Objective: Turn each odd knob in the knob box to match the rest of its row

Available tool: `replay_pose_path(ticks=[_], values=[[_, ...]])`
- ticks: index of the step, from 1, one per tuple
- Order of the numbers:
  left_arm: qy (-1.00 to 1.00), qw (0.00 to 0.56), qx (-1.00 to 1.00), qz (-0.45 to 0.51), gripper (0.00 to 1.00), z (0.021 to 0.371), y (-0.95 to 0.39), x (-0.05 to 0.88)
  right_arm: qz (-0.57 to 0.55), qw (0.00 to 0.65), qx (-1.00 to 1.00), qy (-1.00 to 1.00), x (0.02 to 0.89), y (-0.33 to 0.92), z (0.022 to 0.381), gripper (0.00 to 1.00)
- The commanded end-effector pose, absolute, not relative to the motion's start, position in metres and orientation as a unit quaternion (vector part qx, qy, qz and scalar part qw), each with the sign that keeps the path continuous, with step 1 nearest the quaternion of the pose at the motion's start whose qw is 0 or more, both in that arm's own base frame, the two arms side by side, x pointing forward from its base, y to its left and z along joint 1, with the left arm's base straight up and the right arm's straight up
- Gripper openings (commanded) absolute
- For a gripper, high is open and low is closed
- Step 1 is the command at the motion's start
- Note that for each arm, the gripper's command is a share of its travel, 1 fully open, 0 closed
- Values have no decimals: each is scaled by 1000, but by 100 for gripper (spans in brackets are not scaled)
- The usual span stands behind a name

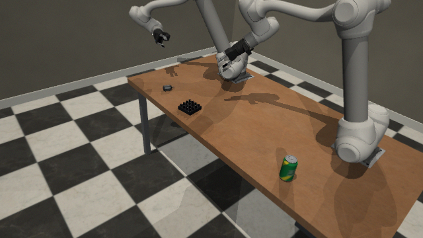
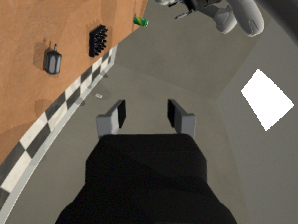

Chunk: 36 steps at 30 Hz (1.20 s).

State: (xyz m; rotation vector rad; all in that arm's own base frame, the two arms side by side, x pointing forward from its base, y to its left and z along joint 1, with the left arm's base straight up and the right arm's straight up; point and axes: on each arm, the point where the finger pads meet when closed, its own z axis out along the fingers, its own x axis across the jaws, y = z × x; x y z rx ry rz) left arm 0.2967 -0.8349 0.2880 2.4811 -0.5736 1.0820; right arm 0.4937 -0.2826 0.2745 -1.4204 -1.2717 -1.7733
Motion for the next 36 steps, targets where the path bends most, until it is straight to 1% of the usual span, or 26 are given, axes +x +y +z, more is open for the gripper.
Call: replay_pose_path(ticks=[1, 18, 33, 36], values=[[-199, 184, 883, 384, 100, 288, -831, 301, -657, 265, -526, -471, 494, -283, 275, 100], [-149, 153, 899, 384, 100, 277, -787, 371, -657, 265, -526, -471, 494, -283, 275, 100], [-32, 84, 923, 374, 100, 255, -667, 507, -657, 265, -526, -471, 494, -283, 275, 100], [-22, 78, 924, 373, 100, 253, -655, 518, -657, 265, -526, -471, 494, -283, 275, 100]])
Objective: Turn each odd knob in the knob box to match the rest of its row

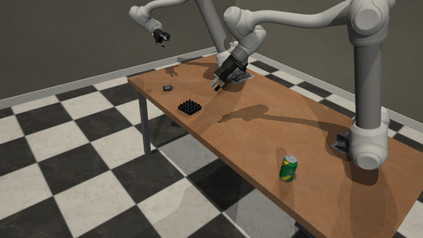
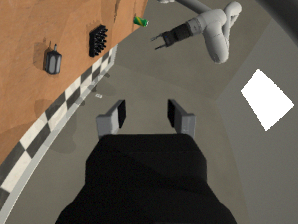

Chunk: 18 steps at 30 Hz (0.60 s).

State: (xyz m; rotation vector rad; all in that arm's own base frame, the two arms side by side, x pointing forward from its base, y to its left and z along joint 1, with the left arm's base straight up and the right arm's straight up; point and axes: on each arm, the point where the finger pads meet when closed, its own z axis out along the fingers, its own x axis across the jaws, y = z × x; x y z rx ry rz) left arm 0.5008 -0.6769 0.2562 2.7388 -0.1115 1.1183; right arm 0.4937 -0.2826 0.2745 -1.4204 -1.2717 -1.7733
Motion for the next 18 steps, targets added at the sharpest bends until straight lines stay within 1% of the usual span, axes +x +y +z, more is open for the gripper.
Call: replay_pose_path(ticks=[1, 11, 14, 16, 18], values=[[-11, 72, 926, 372, 100, 251, -643, 528, -657, 265, -526, -471, 494, -283, 275, 100], [111, 4, 931, 348, 100, 229, -495, 624, -657, 265, -526, -471, 494, -283, 275, 100], [153, -18, 929, 337, 100, 223, -445, 646, -657, 265, -526, -471, 494, -283, 275, 100], [153, -18, 929, 337, 100, 223, -445, 646, -657, 265, -526, -471, 494, -283, 275, 100], [182, -33, 926, 329, 100, 217, -400, 663, -657, 265, -526, -471, 494, -283, 275, 100]])
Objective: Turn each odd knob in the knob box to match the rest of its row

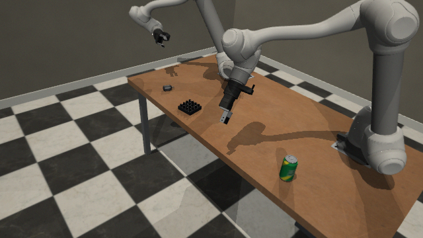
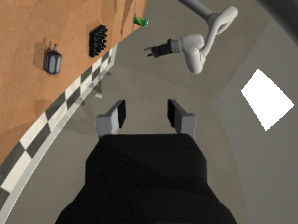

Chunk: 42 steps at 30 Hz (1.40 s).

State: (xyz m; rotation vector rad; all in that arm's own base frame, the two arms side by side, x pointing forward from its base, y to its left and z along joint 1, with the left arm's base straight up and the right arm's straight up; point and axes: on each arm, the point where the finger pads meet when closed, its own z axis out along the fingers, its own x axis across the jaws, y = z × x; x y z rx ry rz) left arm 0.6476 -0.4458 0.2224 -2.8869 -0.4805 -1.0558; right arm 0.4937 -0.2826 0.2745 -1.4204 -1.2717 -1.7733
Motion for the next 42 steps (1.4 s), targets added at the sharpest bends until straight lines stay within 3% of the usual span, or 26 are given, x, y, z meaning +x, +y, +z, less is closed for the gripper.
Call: replay_pose_path(ticks=[1, 21, 32, 42], values=[[-197, 41, -924, -325, 100, 214, -381, 669, -657, 265, -526, -471, 494, -283, 275, 100], [-482, 168, -836, -203, 100, 178, -39, 680, -657, 265, -526, -471, 494, -283, 275, 100], [-603, 208, -760, -126, 100, 163, 112, 623, -657, 265, -526, -471, 494, -283, 275, 100], [-733, 232, -639, -18, 100, 146, 270, 500, -657, 265, -526, -471, 494, -283, 275, 100]])
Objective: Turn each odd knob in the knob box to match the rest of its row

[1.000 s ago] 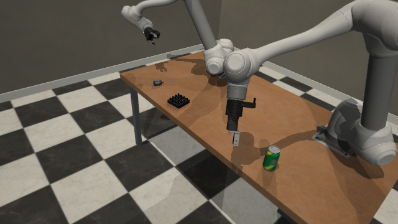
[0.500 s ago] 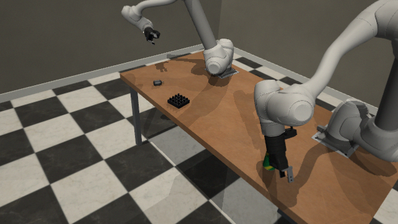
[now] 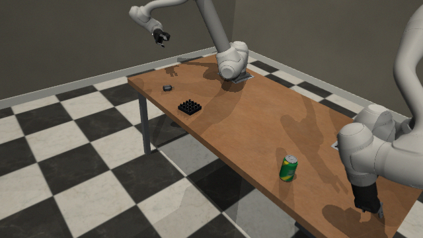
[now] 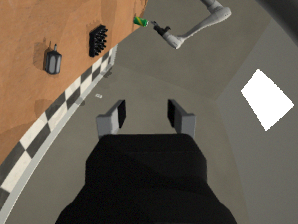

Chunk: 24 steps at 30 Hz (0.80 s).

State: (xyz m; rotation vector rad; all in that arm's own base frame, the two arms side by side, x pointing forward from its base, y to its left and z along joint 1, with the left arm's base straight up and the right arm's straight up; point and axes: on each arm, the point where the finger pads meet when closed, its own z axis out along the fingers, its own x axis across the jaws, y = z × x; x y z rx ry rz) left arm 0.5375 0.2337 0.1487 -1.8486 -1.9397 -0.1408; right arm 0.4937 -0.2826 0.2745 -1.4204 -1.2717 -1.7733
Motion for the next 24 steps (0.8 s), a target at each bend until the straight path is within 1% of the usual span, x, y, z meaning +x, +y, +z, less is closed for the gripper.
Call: replay_pose_path(ticks=[1, 5, 7, 8, 20, 22, 24], values=[[-745, 233, -625, -7, 100, 145, 282, 487, -657, 265, -526, -471, 494, -283, 275, 100], [-787, 233, -571, 36, 100, 141, 323, 428, -657, 265, -526, -471, 494, -283, 275, 100], [-787, 233, -571, 36, 100, 141, 323, 428, -657, 265, -526, -471, 494, -283, 275, 100], [-796, 233, -557, 47, 100, 139, 346, 393, -657, 265, -526, -471, 494, -283, 275, 100], [-883, 205, -388, 167, 100, 136, 392, 235, -657, 265, -526, -471, 494, -283, 275, 100], [-892, 197, -361, 185, 100, 136, 394, 212, -657, 265, -526, -471, 494, -283, 275, 100], [-892, 197, -361, 185, 100, 136, 394, 212, -657, 265, -526, -471, 494, -283, 275, 100]])
